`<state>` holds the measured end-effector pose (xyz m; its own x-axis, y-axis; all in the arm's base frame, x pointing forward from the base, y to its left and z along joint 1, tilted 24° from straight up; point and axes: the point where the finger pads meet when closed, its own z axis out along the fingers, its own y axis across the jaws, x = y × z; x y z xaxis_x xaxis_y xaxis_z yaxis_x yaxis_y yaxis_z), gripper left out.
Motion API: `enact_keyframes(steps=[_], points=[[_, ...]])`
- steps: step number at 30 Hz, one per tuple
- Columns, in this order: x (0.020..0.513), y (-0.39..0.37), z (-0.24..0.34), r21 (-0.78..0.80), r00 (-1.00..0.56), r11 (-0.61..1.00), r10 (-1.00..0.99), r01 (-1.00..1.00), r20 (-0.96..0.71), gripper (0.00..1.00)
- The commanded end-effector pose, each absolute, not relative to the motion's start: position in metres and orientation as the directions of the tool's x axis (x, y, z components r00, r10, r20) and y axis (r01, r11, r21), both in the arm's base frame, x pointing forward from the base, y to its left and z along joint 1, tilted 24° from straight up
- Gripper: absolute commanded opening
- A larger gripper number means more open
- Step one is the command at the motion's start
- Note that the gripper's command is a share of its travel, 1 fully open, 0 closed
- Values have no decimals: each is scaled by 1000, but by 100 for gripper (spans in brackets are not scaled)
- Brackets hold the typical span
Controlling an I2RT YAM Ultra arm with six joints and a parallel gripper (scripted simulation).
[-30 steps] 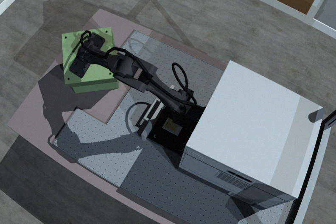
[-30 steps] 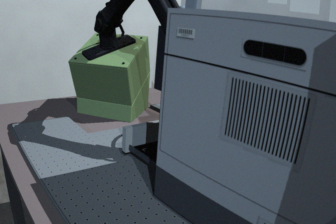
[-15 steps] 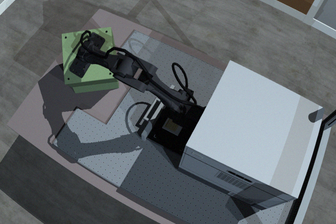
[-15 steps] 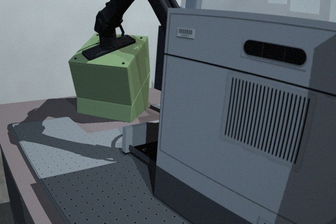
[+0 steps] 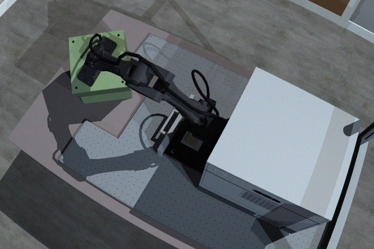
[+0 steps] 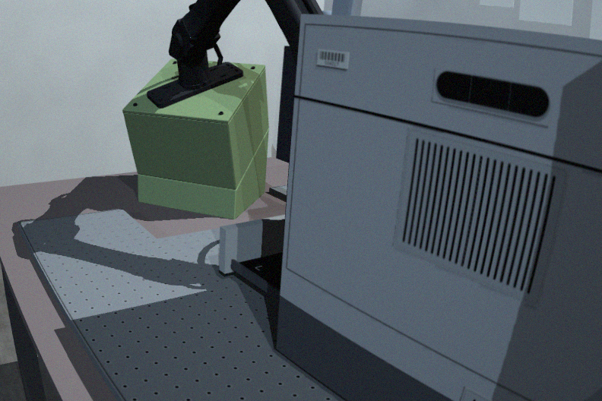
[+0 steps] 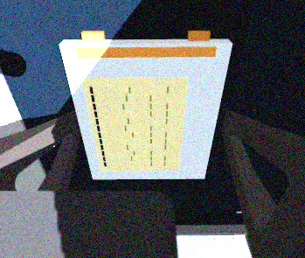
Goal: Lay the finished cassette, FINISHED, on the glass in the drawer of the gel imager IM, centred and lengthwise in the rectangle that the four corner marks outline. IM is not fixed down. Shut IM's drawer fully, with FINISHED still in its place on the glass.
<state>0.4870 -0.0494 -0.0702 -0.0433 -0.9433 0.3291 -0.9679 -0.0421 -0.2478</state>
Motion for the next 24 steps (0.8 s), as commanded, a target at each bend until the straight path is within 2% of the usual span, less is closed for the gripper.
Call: enact_keyframes(steps=[1, 24], points=[[486, -44, -64, -264, -34, -54, -948, -963, 315, 91], [485, -47, -68, -256, -38, -49, -946, -966, 323, 91]])
